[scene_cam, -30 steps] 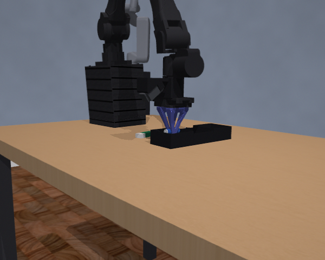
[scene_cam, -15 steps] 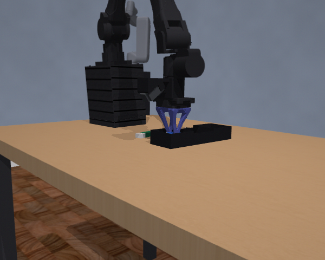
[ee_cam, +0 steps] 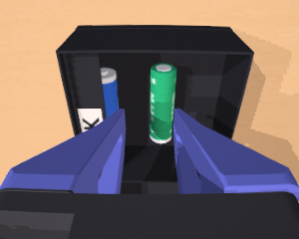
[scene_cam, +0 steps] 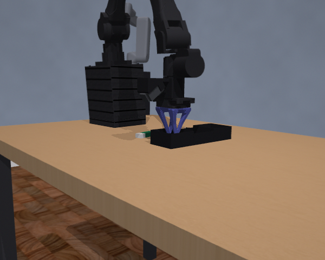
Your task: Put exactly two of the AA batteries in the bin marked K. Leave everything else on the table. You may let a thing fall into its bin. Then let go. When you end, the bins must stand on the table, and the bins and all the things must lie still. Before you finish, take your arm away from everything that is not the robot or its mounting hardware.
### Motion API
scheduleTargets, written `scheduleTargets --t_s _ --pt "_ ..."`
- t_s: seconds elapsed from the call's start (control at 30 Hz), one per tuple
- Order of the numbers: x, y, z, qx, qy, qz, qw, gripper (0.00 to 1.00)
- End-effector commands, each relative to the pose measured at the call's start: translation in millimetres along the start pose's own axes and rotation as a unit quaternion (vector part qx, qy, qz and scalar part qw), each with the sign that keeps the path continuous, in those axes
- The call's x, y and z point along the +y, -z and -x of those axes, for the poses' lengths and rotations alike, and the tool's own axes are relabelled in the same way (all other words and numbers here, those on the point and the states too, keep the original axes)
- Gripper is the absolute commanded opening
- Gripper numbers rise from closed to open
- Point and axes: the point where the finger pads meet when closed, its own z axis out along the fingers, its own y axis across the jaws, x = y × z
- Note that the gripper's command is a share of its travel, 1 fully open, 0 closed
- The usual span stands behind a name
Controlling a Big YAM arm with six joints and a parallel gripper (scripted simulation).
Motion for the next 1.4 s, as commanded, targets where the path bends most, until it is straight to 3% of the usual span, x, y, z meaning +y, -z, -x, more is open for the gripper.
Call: scheduleTargets --t_s 0.0,0.07,0.1,0.23,0.33,0.37,0.4,0.47,0.63,0.67,0.73,1.0,1.03,1.2,1.23,1.37 --pt "1.4 2.9 7.5 -0.004 0.0 0.004 1.0 0.28" --pt "1.4 2.9 7.5 -0.004 0.0 0.004 1.0 0.28" --pt "4.1 18.1 7.2 -0.005 0.0 0.008 1.0 0.28" --pt "5.5 38.7 -0.1 -0.004 0.001 0.009 1.0 0.28" --pt "26.3 51.7 2.8 -0.008 -0.001 0.027 1.0 0.28" --pt "23.9 51.0 2.4 -0.007 -0.001 0.025 1.0 0.28" --pt "6.2 30.7 -2.0 -0.002 0.0 -0.001 1.0 0.28" --pt "-5.8 26.7 -4.2 0.0 0.0 -0.011 1.0 0.28" --pt "-2.5 26.4 -4.3 -0.001 0.0 -0.005 1.0 0.28" --pt "12.2 30.9 -1.0 -0.004 -0.001 0.008 1.0 0.28" --pt "11.4 37.3 4.0 -0.006 -0.001 0.013 1.0 0.28" --pt "5.7 28.5 -5.1 -0.003 0.001 0.003 1.0 0.28" --pt "10.1 48.7 -2.9 -0.005 0.0 0.014 1.0 1.0" --pt "6.1 59.4 -3.8 -0.005 0.0 0.011 1.0 1.0" --pt "23.1 70.0 3.0 -0.008 -0.004 0.026 1.0 1.0" --pt "16.8 83.9 -1.5 -0.007 -0.001 0.021 1.0 1.0"
